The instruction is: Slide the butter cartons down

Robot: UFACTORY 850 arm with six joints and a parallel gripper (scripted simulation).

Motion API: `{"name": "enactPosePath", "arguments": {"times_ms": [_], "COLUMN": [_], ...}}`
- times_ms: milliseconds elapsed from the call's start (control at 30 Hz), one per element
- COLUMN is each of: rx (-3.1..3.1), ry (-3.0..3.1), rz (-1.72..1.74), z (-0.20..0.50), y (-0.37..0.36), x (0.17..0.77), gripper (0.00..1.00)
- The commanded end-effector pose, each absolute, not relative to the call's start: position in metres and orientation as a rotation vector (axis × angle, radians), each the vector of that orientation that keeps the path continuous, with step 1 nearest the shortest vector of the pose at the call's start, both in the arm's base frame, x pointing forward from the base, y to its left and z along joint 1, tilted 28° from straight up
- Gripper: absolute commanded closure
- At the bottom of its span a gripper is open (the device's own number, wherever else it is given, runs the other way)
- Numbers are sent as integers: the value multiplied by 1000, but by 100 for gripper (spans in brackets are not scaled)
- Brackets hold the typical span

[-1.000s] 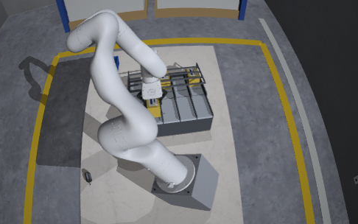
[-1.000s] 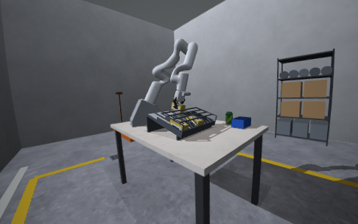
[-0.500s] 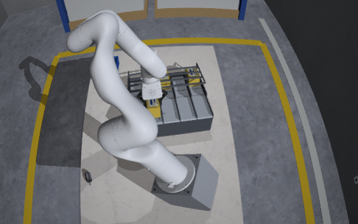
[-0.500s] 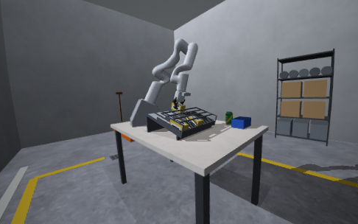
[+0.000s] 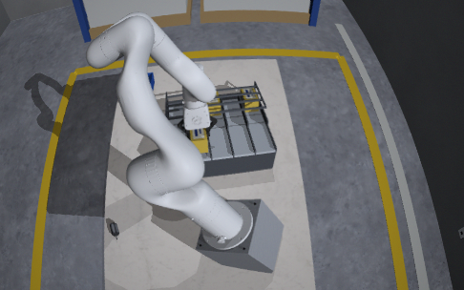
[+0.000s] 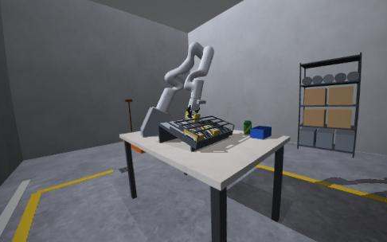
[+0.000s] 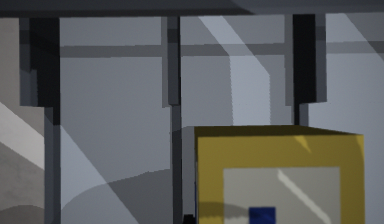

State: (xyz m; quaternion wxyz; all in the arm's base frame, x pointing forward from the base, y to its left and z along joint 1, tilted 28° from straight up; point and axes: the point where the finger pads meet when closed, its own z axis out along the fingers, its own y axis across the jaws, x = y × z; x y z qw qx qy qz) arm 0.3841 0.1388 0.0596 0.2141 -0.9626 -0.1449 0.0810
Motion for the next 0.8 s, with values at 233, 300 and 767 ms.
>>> {"name": "enactPosePath", "arguments": {"times_ms": [233,300,767], "rx": [-2671,-2671,-2671], "ry": [-402,-403,-403], "rz": [223,221,221], "z": [60,57,57], "y": [139,140,140], "x": [385,385,385], "gripper": [100,100,100]}}
